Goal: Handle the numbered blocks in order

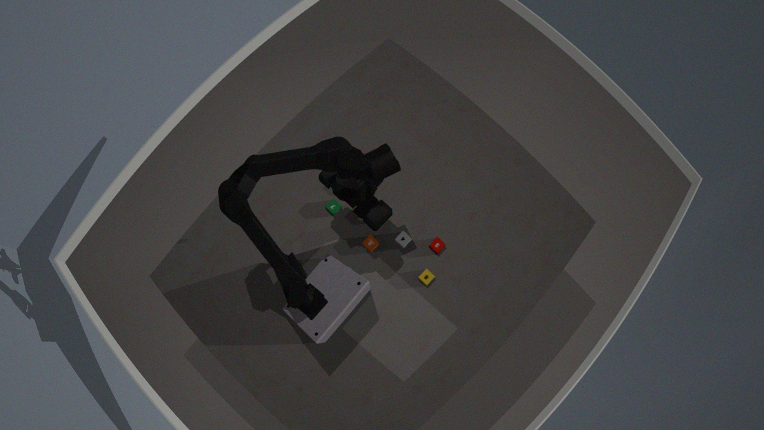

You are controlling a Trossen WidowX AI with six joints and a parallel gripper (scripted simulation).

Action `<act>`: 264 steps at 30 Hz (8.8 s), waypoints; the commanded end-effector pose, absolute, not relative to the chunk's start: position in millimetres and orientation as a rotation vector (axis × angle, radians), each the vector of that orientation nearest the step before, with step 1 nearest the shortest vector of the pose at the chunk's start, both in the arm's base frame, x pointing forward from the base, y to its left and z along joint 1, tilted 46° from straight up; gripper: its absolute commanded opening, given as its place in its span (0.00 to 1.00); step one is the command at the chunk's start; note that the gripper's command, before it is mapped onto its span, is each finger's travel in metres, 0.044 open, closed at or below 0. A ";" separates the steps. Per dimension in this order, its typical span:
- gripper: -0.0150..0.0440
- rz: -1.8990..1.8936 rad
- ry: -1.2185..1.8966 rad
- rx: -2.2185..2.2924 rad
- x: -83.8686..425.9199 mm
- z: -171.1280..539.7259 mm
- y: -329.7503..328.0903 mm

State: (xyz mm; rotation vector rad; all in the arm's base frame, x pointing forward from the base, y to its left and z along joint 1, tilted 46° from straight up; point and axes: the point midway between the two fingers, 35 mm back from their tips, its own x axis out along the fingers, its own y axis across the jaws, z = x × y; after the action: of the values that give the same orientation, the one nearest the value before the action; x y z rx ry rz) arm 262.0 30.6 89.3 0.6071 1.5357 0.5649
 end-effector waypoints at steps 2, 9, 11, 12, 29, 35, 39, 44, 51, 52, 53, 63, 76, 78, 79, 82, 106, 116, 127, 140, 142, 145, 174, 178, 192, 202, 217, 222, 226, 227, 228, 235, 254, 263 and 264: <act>0.46 0.551 1.543 0.597 280.0 42.5 -23.6; 0.46 0.566 1.530 0.617 277.7 -36.6 -100.8; 0.46 0.575 1.523 0.626 270.4 -60.0 -119.1; 0.46 0.580 1.520 0.630 266.9 -69.2 -125.8; 0.86 0.591 1.512 0.639 258.5 -143.0 -78.7; 0.93 0.591 1.511 0.639 258.5 -143.7 -78.0; 0.93 0.591 1.511 0.639 258.7 -148.1 -73.6; 0.93 0.591 1.511 0.639 258.7 -153.8 -67.9; 0.93 0.592 1.511 0.639 258.4 -161.6 -59.9; 0.93 0.592 1.511 0.639 258.4 -162.6 -58.7; 0.93 0.592 1.511 0.639 258.3 -163.7 -57.6; 0.75 0.593 1.511 0.640 257.8 -168.4 -52.4; 0.46 0.593 1.511 0.640 257.8 -168.4 -52.4; 0.46 0.593 1.511 0.640 257.8 -168.4 -52.4; 0.46 0.593 1.511 0.640 257.8 -168.4 -52.4; 0.46 0.593 1.511 0.640 257.8 -168.4 -52.4; 0.46 0.592 1.511 0.639 258.1 -157.9 -63.4; 0.46 0.592 1.511 0.639 258.1 -157.9 -63.4; 0.46 0.593 1.511 0.640 257.9 -168.2 -52.7; 0.59 0.593 1.511 0.640 257.8 -168.5 -52.5; 0.68 0.593 1.511 0.640 257.8 -168.5 -52.5; 0.81 0.593 1.511 0.640 257.8 -168.5 -52.5; 0.46 0.588 1.513 0.636 259.6 -85.8 -136.8; 0.46 0.588 1.513 0.636 259.6 -85.8 -136.8; 0.46 0.598 1.511 0.646 309.9 55.6 7.3; 0.64 0.596 1.511 0.645 312.0 26.1 36.1; 0.93 0.601 1.510 0.648 308.6 -7.8 73.0; 0.93 0.601 1.510 0.649 308.5 -13.4 78.7; 0.93 0.601 1.510 0.649 308.3 -17.7 83.3; 0.93 0.602 1.510 0.649 308.2 -18.8 84.5; 0.93 0.602 1.510 0.649 308.2 -19.9 85.6; 0.93 0.603 1.510 0.650 307.5 -25.6 91.9; 0.46 0.603 1.510 0.650 307.5 -25.6 91.9; 0.55 0.603 1.510 0.650 307.5 -25.6 91.9; 0.59 0.603 1.510 0.650 307.5 -25.6 91.9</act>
State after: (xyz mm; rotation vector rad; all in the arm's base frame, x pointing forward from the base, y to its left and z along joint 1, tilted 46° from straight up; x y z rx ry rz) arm 307.4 91.3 -25.9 0.6410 1.5096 0.6032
